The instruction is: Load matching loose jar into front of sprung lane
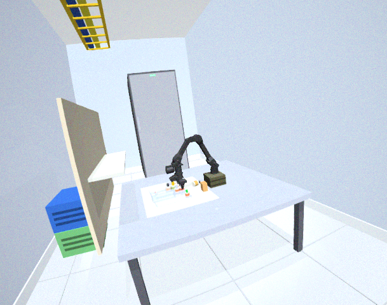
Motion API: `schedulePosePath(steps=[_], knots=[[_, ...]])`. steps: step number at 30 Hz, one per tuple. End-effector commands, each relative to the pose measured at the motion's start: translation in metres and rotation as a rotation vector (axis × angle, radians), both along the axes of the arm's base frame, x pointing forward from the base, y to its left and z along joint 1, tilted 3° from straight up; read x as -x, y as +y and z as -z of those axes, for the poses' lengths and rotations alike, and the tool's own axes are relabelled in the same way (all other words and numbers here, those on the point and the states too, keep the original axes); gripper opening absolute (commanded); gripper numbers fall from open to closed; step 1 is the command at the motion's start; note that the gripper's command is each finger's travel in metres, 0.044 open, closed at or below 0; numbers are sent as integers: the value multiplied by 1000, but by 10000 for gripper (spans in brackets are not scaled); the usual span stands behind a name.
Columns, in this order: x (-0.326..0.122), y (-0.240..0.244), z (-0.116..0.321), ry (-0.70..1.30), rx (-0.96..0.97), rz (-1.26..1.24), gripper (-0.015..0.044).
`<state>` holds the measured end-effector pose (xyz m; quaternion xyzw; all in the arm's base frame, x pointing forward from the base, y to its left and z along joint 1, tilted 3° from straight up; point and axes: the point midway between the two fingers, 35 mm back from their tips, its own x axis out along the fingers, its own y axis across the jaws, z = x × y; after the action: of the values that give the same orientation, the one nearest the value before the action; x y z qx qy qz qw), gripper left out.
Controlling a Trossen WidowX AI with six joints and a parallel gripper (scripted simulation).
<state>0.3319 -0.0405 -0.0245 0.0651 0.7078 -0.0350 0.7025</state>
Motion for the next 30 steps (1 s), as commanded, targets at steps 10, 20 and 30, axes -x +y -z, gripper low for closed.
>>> schedulePosePath(steps=[10,20,30], knots=[[-3,1,0,-21,-2,3,0],[-1,1,0,-21,-2,3,0],[1,1,0,-21,-2,3,0]])
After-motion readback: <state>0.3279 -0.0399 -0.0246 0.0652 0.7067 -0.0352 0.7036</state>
